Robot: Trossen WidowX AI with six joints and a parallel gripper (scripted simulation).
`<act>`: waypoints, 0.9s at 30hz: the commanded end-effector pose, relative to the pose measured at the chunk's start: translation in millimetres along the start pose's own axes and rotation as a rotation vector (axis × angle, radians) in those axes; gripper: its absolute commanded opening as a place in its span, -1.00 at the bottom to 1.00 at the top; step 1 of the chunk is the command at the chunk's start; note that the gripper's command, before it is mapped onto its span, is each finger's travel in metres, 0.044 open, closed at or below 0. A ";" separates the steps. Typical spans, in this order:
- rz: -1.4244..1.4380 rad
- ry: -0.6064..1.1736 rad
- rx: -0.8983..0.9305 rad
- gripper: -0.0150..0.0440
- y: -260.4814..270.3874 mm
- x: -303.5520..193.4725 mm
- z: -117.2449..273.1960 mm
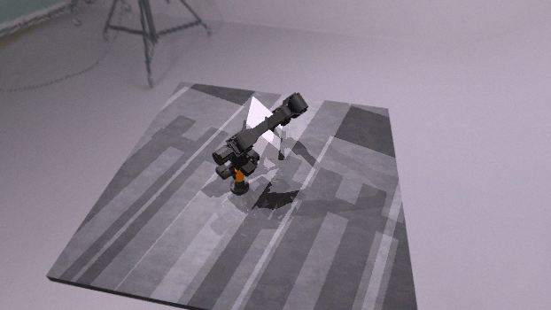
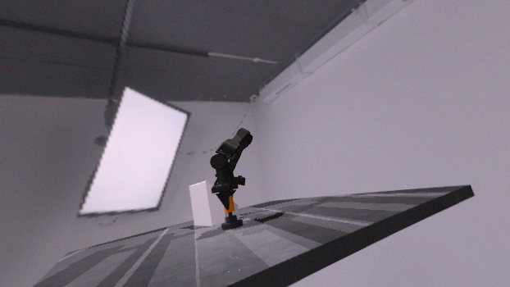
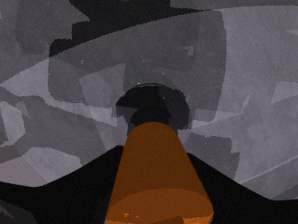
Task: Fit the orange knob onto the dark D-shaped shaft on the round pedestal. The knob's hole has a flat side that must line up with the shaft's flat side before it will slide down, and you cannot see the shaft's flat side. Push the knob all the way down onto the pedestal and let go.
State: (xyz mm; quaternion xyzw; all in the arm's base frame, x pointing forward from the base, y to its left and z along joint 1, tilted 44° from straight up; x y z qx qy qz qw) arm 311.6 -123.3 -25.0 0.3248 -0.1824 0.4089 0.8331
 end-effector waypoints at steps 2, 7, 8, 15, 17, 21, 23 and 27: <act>0.006 0.001 -0.007 -0.49 2.2 1.4 5.4; 0.006 0.001 -0.007 -0.49 2.1 2.1 5.4; 0.006 0.001 -0.007 -0.49 1.8 2.3 5.4; 0.007 0.001 -0.008 -0.49 -1.1 3.2 4.2; 0.007 0.001 -0.008 -0.49 -2.4 3.3 3.5; 0.007 0.001 -0.008 -0.49 -3.3 2.6 1.2; 0.007 0.001 -0.008 -0.49 -3.5 2.3 0.5; 0.007 0.001 -0.008 -0.49 -3.4 1.8 0.1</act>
Point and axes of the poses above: the point midway between the two fingers, 35 mm back from their tips, its own z axis back along the fingers, its own y axis across the jaws, x = y × z, the point moved 7 cm from there along z, back along the fingers, and after that the axes turned 9 degrees about z, right-handed, at the moved point
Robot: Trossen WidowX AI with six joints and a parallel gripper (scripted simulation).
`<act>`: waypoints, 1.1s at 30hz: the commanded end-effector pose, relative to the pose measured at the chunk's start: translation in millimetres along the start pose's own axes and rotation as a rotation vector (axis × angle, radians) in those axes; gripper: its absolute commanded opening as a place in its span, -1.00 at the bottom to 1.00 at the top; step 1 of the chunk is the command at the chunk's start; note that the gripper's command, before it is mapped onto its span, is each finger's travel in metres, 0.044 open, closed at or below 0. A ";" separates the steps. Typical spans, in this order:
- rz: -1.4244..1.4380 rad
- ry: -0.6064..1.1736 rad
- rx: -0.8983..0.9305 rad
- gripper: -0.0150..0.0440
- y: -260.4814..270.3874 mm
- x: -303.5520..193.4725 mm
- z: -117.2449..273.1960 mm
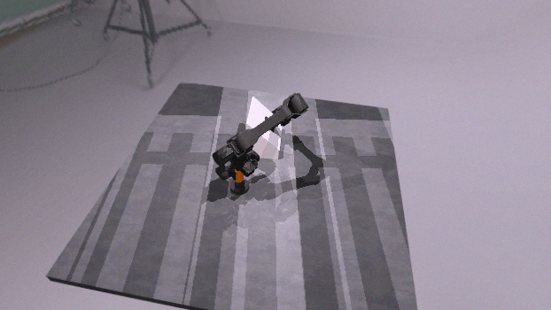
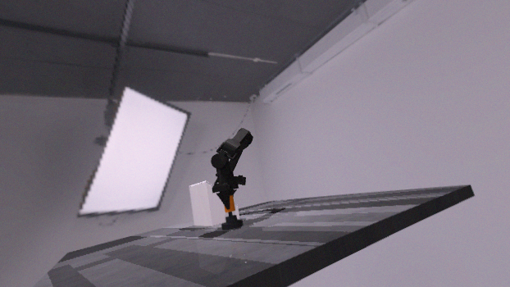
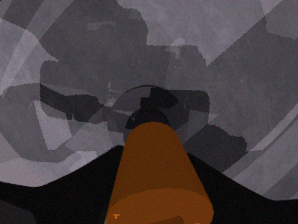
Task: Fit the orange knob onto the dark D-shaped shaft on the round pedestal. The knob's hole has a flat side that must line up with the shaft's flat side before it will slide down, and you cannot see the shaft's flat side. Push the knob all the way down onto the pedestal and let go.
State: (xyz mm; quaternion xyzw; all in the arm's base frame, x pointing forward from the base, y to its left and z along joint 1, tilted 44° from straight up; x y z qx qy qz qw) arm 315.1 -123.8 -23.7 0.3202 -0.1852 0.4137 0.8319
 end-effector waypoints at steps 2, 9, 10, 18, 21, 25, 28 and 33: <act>-0.006 -0.001 0.000 -0.49 -0.4 -1.2 -0.9; -0.006 -0.001 0.000 -0.49 2.9 -2.0 1.0; -0.006 -0.001 0.000 -0.49 3.5 -2.0 1.4; -0.006 -0.001 0.000 -0.49 4.0 -1.0 4.3; -0.006 -0.001 0.000 -0.49 3.3 -0.7 4.2; -0.006 -0.001 0.000 -0.49 1.9 -0.2 3.9; -0.006 -0.001 0.000 -0.49 0.2 0.1 3.2; -0.006 -0.001 0.000 -0.49 -0.4 -0.8 0.3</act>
Point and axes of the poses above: the point midway between the two fingers, 35 mm back from their tips, its own z axis back along the fingers, its own y axis across the jaws, x = y × z, the point moved 7 cm from there along z, back along the fingers, and after that the axes turned 9 degrees about z, right-handed, at the moved point
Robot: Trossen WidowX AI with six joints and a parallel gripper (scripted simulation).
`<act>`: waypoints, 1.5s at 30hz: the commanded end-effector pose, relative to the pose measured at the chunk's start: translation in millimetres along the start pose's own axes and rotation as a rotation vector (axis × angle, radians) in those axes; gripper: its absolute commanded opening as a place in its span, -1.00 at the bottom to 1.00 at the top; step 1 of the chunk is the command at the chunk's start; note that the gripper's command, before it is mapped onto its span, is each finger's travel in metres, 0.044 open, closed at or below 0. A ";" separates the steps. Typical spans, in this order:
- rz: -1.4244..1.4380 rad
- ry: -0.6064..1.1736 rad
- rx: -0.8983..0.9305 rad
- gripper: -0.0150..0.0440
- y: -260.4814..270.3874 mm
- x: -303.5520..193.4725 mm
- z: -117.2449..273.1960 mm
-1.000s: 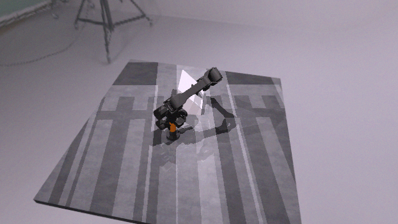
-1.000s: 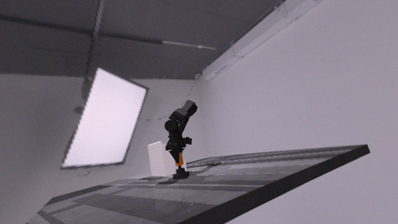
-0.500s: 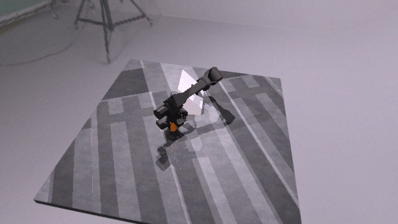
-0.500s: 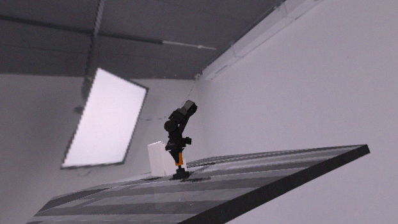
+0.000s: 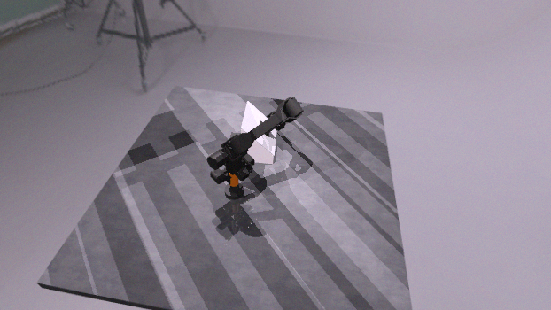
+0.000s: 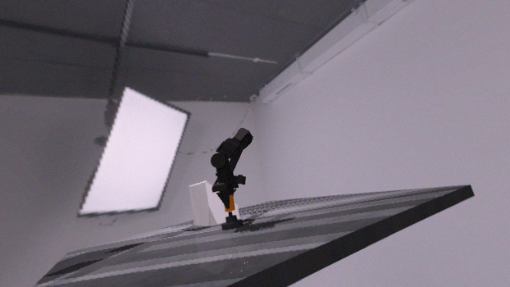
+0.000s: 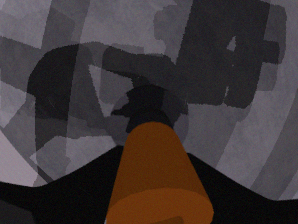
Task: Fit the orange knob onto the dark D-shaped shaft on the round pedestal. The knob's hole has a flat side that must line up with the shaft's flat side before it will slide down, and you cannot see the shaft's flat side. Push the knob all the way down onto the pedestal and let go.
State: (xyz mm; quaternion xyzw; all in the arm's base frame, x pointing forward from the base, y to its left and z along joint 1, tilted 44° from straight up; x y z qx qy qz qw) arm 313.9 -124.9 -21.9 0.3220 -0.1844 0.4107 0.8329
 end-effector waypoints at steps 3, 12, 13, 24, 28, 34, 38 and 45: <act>0.001 0.001 -0.002 -0.49 -1.8 -0.5 -3.1; 0.001 0.001 -0.002 -0.49 0.9 -1.4 -2.3; 0.001 0.001 -0.002 -0.49 1.6 -1.5 -1.9; 0.001 0.001 -0.002 -0.49 2.7 0.1 -4.3; 0.001 0.001 -0.002 -0.49 2.5 0.0 -3.1; 0.010 0.001 -0.002 -0.49 1.5 1.0 0.8; 0.127 0.001 -0.002 -0.49 1.1 1.2 1.6; 0.211 0.001 -0.002 -0.49 -2.4 1.3 1.0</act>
Point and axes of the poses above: the point midway between the two fingers, 35 mm back from their tips, its own z axis back along the fingers, its own y axis across the jaws, x = y × z, the point moved 7 cm from there along z, back along the fingers, and after that the axes turned 9 degrees about z, right-handed, at the moved point
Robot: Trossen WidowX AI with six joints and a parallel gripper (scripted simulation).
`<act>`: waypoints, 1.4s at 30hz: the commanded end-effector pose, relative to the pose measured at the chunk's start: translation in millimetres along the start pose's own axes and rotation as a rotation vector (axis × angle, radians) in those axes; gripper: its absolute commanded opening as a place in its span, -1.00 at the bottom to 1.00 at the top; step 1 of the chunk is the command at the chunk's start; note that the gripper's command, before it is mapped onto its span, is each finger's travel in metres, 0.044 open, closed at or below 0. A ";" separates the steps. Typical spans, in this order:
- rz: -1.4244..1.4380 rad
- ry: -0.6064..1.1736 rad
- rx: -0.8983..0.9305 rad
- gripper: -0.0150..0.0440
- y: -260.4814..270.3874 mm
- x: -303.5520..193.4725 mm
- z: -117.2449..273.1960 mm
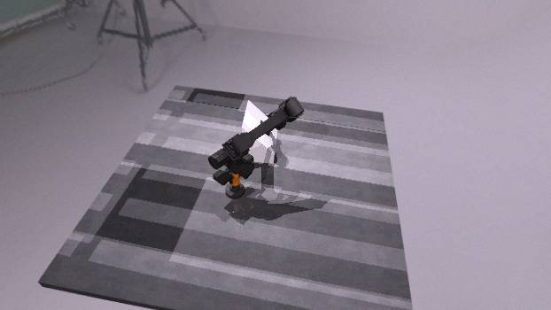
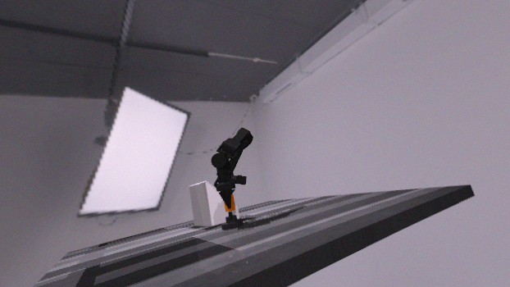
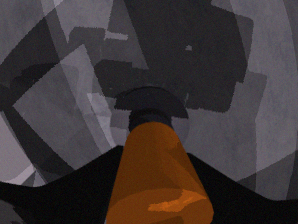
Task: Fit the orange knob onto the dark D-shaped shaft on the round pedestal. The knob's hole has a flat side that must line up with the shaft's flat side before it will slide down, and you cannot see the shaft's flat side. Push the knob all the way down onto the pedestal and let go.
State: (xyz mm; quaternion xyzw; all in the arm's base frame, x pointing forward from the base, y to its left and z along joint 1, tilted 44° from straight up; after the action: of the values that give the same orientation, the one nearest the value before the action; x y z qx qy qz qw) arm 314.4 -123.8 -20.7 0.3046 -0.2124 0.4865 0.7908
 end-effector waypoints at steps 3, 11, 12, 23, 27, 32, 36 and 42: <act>0.025 0.000 -0.005 -0.49 -3.7 -1.5 -1.1; 0.025 0.000 -0.005 -0.49 -4.0 -3.5 -3.7; 0.025 0.000 -0.005 -0.49 -3.7 -3.7 -3.6; 0.025 0.001 -0.005 -0.49 1.8 -4.0 0.3; 0.025 0.001 -0.005 -0.49 3.2 -3.1 2.2; 0.025 0.001 -0.005 -0.49 3.9 -2.4 2.1; 0.025 0.001 -0.005 -0.49 2.9 -1.7 2.1; 0.025 0.000 -0.005 -0.49 0.3 -1.1 0.8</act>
State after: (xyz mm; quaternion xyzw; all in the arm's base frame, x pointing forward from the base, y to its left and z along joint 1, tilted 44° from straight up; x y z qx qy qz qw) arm 310.7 -124.1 -22.2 0.3035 -0.2163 0.4941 0.7855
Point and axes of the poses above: the point midway between the two fingers, 35 mm back from their tips, its own z axis back along the fingers, its own y axis across the jaws, x = y × z, the point moved 7 cm from there along z, back along the fingers, and after that the axes turned 9 degrees about z, right-handed, at the moved point
